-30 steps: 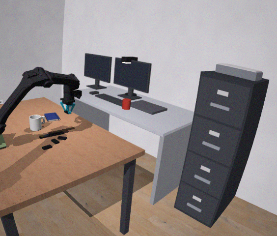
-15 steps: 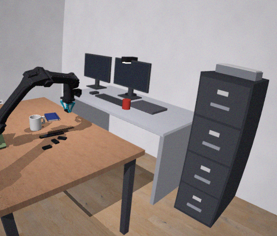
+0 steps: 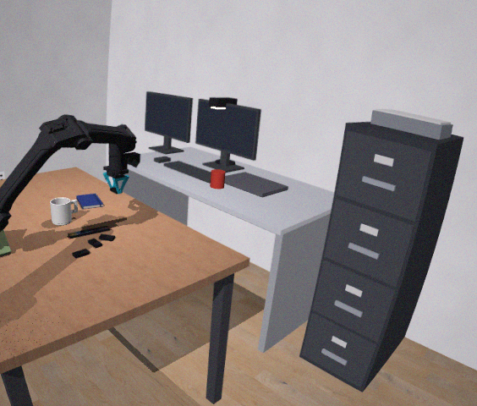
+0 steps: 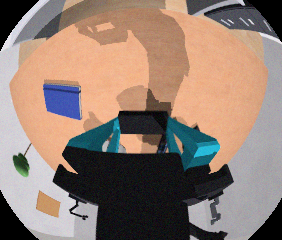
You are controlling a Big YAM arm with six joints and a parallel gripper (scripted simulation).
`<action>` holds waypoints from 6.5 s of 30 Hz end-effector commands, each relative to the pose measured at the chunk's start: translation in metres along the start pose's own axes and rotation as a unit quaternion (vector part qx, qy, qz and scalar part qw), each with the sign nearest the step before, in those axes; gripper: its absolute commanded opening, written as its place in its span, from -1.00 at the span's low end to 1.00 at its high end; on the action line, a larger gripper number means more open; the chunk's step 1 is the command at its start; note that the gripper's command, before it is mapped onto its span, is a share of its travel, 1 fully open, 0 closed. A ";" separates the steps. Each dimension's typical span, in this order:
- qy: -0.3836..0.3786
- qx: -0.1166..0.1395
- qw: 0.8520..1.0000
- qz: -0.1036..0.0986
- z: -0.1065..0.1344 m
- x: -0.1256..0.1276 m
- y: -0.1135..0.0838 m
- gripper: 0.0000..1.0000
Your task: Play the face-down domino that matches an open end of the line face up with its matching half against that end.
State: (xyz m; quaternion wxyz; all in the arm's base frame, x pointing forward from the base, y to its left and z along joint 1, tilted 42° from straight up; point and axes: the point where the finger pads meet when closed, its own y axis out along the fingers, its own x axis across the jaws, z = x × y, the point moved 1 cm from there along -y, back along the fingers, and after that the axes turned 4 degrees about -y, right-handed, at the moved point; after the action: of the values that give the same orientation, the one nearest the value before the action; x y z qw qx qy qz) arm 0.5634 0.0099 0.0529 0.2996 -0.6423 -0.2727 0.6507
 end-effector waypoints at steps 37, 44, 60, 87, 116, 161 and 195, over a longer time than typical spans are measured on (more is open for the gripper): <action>-0.002 -0.346 0.938 0.016 -0.007 0.013 -0.026 0.04; -0.004 -0.366 0.930 0.017 -0.008 0.013 -0.029 0.04; -0.010 -0.520 0.854 0.030 -0.005 0.007 -0.025 0.04; -0.005 -0.659 0.750 0.057 0.004 0.000 -0.004 0.04; -0.004 -0.649 0.759 0.053 0.009 0.003 0.005 0.04; 0.011 -0.651 0.758 0.043 0.011 0.004 0.044 0.04; 0.015 -0.655 0.754 0.047 0.006 -0.002 0.093 0.04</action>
State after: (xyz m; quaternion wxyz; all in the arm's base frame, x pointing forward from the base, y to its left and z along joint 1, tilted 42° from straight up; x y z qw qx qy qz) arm 0.5458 -0.0530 -0.0265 -0.2071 -0.6964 -0.6004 0.3342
